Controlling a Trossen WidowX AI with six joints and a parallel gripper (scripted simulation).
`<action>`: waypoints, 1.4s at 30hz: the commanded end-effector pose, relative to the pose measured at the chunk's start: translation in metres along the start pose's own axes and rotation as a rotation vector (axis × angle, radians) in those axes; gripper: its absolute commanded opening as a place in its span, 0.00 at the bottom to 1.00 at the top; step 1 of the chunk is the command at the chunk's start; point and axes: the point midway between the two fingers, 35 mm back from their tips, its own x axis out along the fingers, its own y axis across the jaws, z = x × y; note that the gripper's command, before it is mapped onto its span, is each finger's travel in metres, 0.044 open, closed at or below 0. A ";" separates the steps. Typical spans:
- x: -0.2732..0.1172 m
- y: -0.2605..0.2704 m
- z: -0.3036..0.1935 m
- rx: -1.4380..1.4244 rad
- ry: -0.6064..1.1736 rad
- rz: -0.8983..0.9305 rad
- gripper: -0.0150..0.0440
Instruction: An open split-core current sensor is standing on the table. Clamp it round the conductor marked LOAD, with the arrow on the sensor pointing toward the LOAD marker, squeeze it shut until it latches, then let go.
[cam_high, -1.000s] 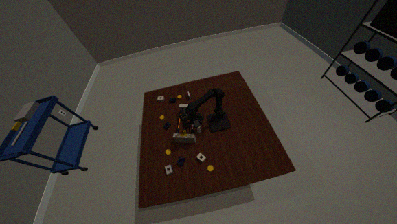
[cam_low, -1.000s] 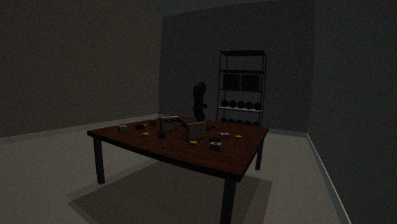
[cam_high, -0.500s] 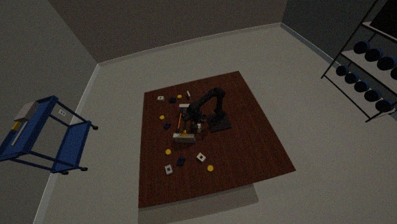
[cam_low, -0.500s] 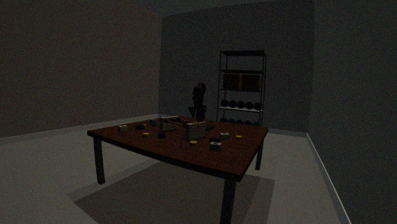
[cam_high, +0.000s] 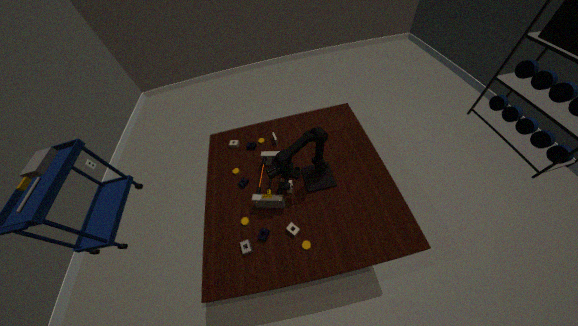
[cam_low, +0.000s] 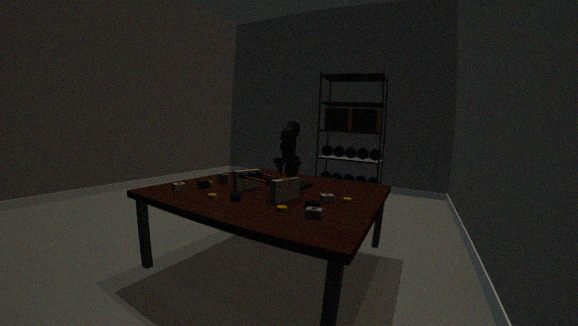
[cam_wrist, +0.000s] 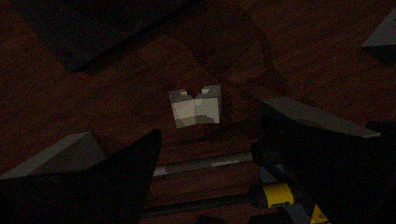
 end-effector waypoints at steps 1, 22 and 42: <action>0.008 0.000 0.000 -0.005 0.001 0.003 1.00; 0.042 0.001 0.001 -0.005 0.001 0.003 1.00; 0.040 0.001 0.001 -0.001 -0.001 0.000 0.77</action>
